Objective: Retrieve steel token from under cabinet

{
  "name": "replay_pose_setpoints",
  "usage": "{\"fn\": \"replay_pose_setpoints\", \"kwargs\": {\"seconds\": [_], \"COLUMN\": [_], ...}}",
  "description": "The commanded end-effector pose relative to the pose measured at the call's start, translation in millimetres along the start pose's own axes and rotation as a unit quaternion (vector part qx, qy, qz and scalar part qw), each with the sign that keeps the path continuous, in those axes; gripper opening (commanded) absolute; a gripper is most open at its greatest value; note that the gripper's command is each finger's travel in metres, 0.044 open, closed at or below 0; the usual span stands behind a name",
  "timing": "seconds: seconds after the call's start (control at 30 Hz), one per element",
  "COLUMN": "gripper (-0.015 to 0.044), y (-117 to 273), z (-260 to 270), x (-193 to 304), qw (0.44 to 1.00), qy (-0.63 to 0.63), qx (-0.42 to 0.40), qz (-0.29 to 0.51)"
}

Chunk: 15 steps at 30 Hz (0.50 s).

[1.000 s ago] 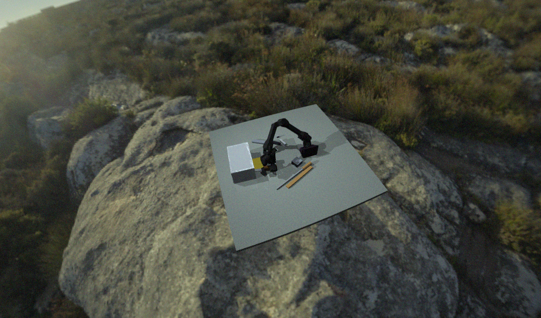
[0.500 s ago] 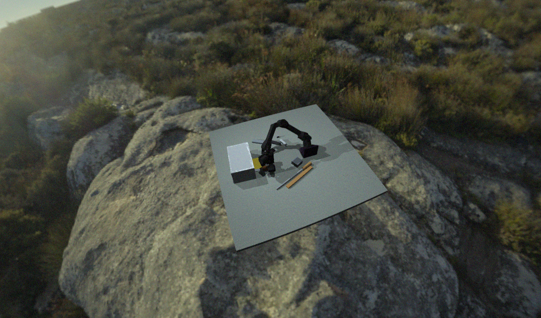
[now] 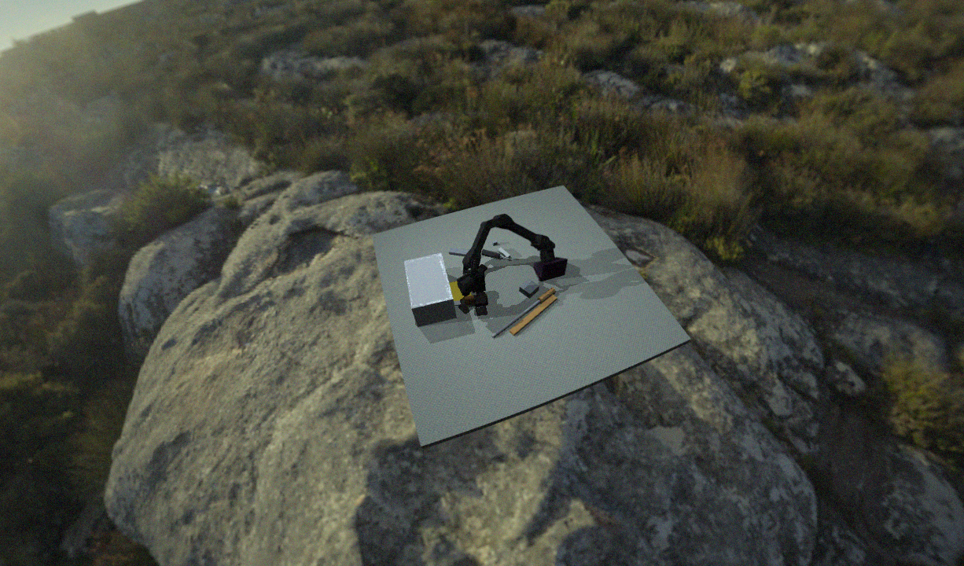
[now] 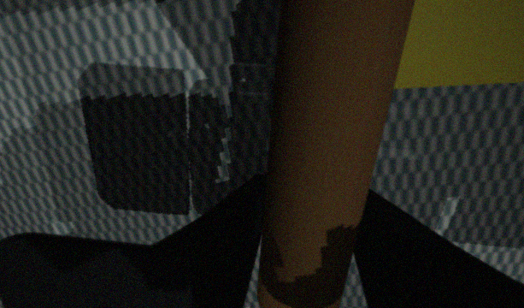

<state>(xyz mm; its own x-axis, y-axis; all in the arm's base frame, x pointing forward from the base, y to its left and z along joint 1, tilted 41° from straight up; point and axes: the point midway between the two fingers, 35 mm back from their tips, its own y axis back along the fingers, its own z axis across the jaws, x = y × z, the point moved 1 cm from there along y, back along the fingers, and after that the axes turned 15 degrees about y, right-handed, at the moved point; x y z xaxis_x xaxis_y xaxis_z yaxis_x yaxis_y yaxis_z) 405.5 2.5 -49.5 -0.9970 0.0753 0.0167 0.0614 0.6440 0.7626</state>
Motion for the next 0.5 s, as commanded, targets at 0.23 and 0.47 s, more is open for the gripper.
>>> {"fn": "replay_pose_setpoints", "kwargs": {"seconds": [0.23,0.47], "gripper": [0.0000,0.0000], "y": [0,0], "z": [-4,-5], "x": [-12,-17], "qw": [1.000,1.000], "qy": [0.000,-0.001], "qx": [-0.001,-0.001], "qz": [-0.001,-0.001]}}
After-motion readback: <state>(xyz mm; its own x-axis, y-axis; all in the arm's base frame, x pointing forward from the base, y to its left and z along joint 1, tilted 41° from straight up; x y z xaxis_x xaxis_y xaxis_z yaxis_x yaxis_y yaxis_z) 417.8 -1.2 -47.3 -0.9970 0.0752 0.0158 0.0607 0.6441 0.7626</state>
